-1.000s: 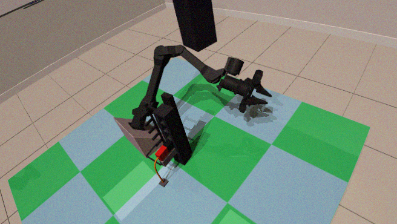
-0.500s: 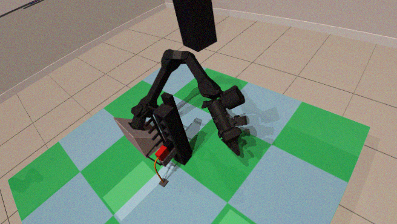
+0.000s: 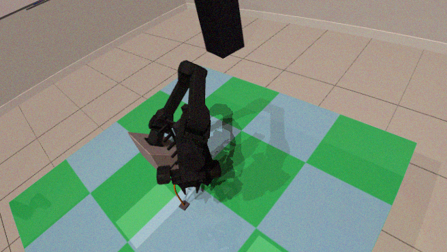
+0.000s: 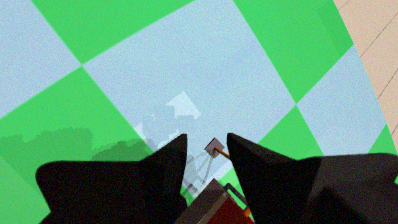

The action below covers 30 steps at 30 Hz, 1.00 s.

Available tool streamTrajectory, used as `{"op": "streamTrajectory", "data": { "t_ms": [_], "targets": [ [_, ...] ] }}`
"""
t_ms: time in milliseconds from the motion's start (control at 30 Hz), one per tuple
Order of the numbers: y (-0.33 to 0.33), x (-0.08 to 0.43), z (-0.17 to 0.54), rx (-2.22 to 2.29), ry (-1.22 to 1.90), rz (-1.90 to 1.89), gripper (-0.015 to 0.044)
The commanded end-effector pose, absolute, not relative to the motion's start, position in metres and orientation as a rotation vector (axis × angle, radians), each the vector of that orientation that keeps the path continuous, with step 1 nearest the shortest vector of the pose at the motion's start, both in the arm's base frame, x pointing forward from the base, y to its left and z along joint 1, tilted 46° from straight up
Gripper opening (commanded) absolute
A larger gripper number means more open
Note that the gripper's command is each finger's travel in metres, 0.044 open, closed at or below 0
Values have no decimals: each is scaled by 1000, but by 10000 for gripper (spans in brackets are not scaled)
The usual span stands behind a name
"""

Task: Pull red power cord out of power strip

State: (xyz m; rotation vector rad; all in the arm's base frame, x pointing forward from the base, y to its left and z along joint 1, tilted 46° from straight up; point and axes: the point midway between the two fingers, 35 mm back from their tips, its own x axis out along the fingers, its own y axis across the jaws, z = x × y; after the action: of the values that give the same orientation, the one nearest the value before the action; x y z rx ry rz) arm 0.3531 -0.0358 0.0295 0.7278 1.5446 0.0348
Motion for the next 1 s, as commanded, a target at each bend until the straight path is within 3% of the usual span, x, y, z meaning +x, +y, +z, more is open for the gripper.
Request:
{"op": "streamTrajectory", "data": {
  "t_ms": [0, 133, 967],
  "targets": [
    [-66, 307, 17, 1209, 1756, -264, 160],
    [-78, 282, 18, 1502, 1863, -453, 160],
    [-64, 277, 33, 1503, 1864, -453, 160]
  ]
}}
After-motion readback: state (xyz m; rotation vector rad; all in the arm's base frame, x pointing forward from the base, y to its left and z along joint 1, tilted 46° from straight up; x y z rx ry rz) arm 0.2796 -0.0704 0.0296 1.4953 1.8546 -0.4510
